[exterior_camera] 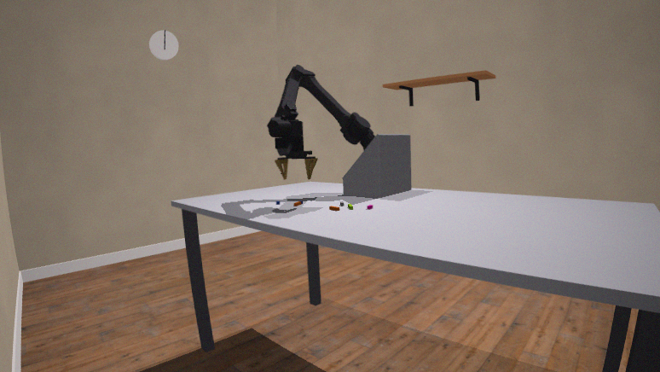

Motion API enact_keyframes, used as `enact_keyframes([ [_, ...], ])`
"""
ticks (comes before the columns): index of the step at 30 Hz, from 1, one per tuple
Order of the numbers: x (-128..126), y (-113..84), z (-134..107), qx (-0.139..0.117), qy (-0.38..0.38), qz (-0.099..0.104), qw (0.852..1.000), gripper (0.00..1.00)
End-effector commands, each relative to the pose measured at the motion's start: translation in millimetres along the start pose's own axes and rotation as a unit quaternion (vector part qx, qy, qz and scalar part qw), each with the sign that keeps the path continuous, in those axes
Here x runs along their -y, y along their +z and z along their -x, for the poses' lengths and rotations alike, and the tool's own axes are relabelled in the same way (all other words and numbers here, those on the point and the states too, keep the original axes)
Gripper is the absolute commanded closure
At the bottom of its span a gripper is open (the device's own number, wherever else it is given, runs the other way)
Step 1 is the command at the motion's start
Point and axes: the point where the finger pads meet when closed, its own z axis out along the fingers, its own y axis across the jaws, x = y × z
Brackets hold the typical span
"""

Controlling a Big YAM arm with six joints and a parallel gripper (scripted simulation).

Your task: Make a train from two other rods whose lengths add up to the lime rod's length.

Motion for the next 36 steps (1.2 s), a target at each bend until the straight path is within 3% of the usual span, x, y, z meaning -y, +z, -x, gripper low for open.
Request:
enact_keyframes([
  [1, 8, -6.5, 11, 0.011, 0.017, -0.004, 1.0, 0.0],
  [12, 12, -37.0, 18, 0.026, 0.017, -0.008, 0.999, 0.0],
  [24, 11, -106.8, 17, 0.029, 0.019, -0.005, 0.999, 0.0],
  [28, 6, -109.9, 18, 0.023, 0.013, -0.004, 1.0, 0.0],
  [29, -2, -104.7, 10, 0.011, 0.002, -0.003, 1.0, 0.0],
  [32, 8, -120.4, 17, 0.026, 0.016, -0.004, 1.0, 0.0],
  [36, 7, -118.0, 13, 0.022, 0.014, -0.004, 1.0, 0.0],
])
